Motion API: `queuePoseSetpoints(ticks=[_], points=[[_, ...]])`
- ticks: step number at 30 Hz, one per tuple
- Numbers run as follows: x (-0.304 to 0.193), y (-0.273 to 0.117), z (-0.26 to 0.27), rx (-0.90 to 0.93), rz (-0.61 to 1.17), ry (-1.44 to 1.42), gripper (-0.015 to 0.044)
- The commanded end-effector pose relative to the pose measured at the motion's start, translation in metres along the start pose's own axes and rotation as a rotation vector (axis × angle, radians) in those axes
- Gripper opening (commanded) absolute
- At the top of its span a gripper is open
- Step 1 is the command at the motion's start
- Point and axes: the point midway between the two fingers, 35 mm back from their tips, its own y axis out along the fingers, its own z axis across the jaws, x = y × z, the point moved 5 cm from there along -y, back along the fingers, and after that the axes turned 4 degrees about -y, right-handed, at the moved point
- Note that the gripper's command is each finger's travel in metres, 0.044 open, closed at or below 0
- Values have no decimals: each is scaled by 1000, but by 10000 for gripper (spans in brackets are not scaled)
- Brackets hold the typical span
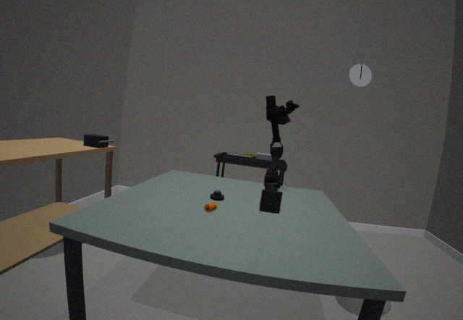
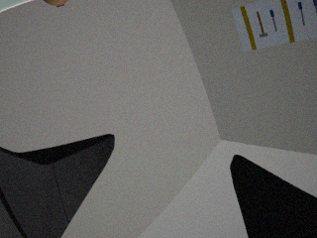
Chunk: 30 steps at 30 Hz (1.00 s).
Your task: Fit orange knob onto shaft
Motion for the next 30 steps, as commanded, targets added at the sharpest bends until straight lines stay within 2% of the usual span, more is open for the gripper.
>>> queuePoseSetpoints(ticks=[1,4,7,15,22,30], points=[[-2,1,4,13,3,23,426],[-26,12,64,195,54,353,440],[-36,15,101,301,96,547,440],[-45,16,228,615,252,1161,440],[-25,-1,334,910,477,1652,440],[27,-39,440,1295,896,2090,440]])
